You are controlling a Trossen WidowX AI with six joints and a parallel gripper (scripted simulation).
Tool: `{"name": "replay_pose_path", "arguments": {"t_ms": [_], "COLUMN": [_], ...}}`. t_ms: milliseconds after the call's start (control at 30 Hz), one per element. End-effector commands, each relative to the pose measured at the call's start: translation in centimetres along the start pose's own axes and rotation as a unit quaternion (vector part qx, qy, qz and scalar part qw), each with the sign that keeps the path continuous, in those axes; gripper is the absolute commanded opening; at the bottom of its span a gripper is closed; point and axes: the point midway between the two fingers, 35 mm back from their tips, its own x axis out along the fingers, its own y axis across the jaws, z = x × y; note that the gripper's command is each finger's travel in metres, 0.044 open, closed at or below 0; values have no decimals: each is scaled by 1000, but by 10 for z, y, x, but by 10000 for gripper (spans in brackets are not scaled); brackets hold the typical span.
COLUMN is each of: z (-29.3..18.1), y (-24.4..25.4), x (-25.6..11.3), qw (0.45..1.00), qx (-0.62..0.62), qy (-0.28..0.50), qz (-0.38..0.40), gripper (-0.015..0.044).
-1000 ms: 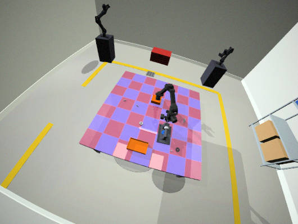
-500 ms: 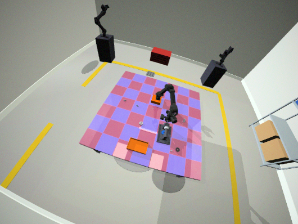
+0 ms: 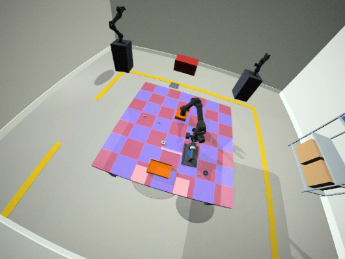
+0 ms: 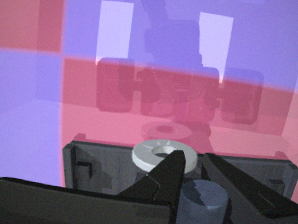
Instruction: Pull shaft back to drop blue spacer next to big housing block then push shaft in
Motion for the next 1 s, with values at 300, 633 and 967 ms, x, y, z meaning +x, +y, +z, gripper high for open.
{"name": "replay_pose_path", "arguments": {"t_ms": [300, 633, 967], "z": [-5, -8, -9], "y": [1, 1, 1], "x": [-1, -1, -2], "qw": [1000, 1000, 1000], "qx": [0, 0, 0], "qy": [5, 5, 5], "qz": [1, 1, 1], "gripper": [0, 0, 0]}}
